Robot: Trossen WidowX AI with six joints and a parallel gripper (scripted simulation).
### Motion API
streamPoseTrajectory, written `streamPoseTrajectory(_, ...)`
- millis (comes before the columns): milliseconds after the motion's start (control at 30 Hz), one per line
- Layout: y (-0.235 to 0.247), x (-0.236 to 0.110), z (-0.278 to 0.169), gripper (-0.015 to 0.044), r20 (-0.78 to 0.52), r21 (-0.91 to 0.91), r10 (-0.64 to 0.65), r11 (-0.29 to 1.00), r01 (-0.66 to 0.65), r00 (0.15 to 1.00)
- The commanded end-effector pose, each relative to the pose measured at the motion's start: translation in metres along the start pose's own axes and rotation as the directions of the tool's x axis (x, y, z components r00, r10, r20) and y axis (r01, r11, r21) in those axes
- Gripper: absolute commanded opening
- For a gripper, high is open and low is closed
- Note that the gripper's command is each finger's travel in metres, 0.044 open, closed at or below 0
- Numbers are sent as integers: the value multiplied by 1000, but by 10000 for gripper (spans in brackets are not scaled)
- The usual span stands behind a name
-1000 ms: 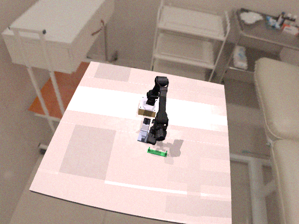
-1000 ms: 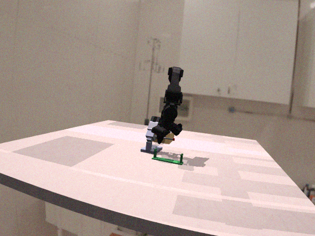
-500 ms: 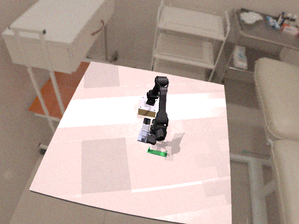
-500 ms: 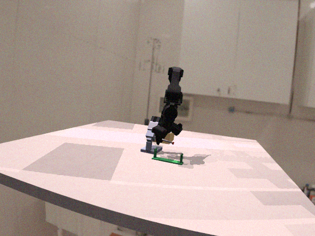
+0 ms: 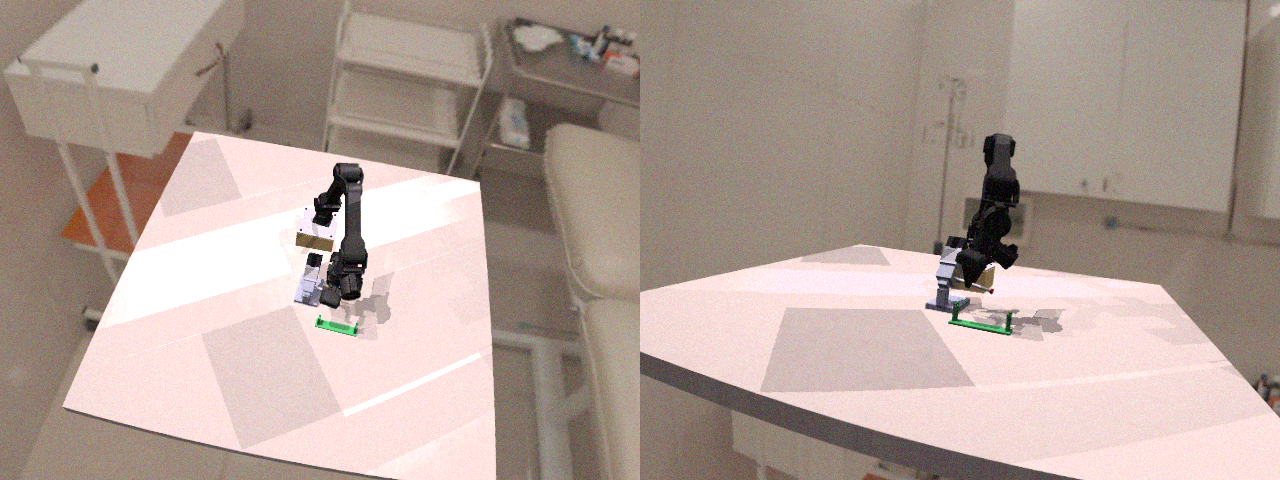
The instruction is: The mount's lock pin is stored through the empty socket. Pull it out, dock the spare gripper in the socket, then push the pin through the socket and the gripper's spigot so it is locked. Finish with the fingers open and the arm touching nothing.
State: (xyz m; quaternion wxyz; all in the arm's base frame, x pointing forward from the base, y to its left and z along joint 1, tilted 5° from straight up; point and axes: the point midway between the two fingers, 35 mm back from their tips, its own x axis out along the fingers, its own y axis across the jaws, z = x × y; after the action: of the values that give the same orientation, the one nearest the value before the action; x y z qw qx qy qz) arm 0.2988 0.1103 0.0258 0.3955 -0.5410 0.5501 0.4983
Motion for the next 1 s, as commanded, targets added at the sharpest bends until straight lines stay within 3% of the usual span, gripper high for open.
streamPoseTrajectory(0, 1, -9, 4, 200, 2, 1, -1, 1000, 1, 1000)
streamPoseTrajectory(967, 5, -58, 23, 200, -17, -20, 5, 1000, -6, 1000)
